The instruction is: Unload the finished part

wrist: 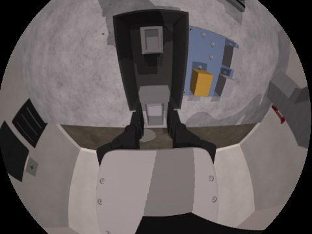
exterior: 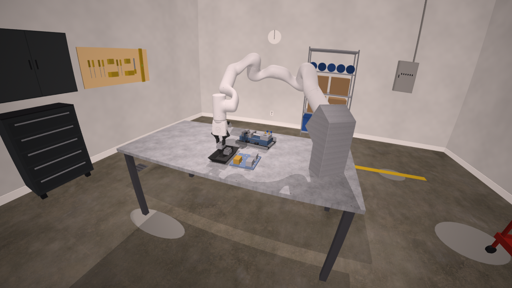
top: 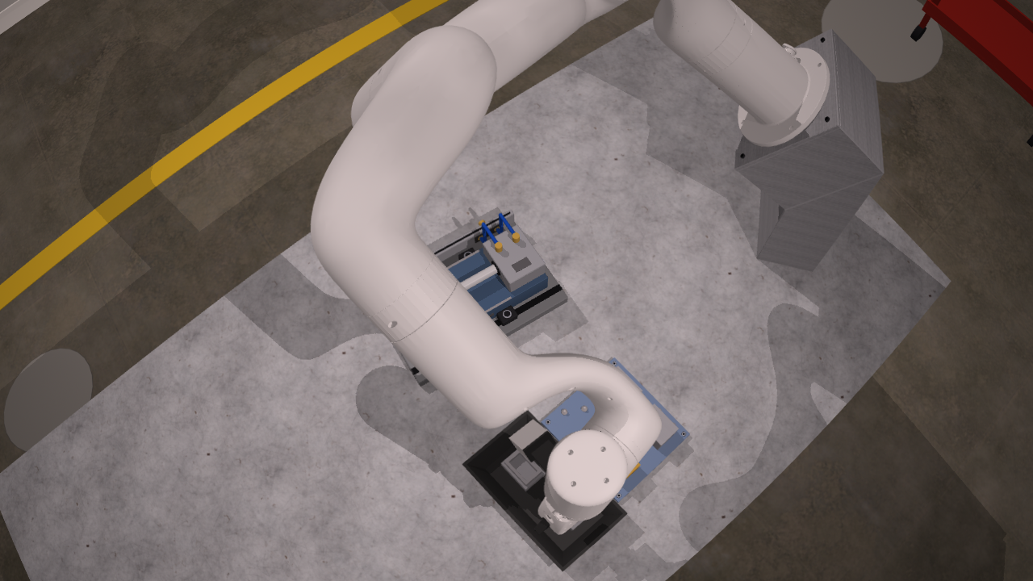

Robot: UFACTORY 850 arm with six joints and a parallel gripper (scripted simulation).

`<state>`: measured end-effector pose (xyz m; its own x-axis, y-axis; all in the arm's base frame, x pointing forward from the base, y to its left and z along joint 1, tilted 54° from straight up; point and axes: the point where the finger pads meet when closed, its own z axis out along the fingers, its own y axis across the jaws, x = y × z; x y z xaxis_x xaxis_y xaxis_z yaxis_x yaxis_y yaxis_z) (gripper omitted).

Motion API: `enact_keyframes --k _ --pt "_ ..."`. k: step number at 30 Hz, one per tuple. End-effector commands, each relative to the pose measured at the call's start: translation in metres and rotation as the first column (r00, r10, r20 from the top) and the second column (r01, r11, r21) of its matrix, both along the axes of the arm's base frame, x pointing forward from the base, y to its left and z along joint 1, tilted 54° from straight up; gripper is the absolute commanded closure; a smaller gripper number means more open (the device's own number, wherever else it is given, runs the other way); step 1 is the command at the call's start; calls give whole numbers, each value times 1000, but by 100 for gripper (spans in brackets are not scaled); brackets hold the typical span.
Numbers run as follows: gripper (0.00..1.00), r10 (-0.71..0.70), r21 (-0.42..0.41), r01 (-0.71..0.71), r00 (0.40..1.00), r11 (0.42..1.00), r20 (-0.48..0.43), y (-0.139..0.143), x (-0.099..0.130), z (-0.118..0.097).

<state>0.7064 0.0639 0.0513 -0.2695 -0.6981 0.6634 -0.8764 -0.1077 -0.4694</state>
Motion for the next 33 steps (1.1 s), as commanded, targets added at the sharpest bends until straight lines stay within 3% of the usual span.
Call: enact_keyframes --k 1,33 --pt "100 1 0 -1 1000 1000 1 -5 4 -4" --pt "100 1 0 -1 1000 1000 1 -42 25 -35"
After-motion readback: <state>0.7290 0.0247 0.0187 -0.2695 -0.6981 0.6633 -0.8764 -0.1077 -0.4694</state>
